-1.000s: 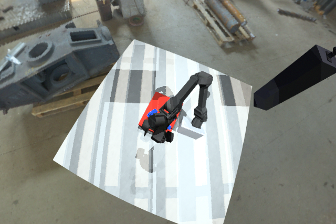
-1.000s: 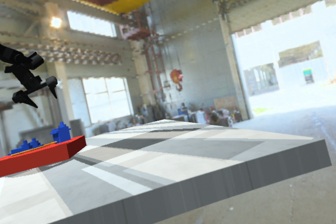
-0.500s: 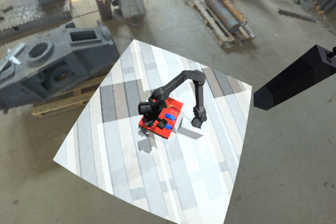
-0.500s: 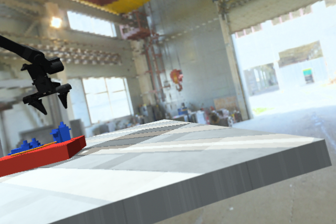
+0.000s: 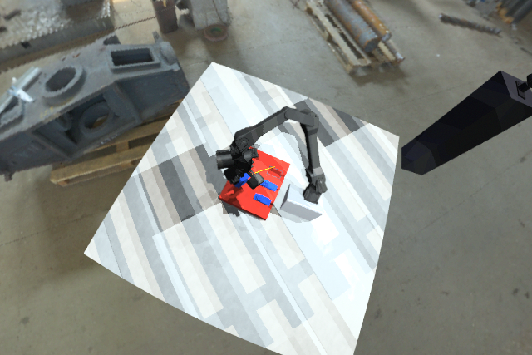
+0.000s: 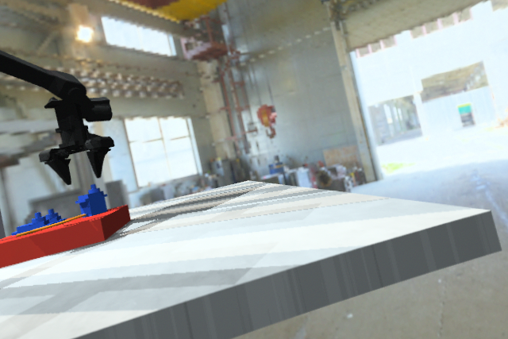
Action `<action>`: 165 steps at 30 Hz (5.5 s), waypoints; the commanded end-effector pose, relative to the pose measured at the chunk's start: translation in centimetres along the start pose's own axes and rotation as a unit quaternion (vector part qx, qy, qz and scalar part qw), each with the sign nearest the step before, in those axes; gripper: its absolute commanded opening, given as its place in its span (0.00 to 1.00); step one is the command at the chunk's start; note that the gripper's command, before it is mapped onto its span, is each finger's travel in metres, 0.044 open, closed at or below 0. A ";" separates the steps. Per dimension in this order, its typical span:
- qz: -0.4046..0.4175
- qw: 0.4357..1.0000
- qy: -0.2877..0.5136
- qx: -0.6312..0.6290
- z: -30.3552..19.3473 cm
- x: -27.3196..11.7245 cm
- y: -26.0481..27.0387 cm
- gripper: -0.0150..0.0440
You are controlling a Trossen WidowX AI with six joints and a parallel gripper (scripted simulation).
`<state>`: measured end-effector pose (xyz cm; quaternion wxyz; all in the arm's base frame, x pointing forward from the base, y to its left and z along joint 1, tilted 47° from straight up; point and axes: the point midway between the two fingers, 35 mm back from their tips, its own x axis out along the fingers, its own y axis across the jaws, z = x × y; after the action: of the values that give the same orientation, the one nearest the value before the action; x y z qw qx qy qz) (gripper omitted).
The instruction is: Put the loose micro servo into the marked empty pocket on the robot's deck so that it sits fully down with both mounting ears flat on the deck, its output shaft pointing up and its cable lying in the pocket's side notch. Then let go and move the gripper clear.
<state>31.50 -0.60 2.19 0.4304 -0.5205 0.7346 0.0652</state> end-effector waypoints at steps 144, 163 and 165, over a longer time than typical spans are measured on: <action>-0.008 0.847 0.007 0.532 -10.7 1.4 -2.6 0.25; -0.007 0.848 0.008 0.530 -14.0 1.3 4.4 0.25; -0.007 0.848 0.008 0.530 -14.4 1.3 5.3 0.25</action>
<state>20.42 -7.47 8.38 0.6323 -0.2204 0.6582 -0.3441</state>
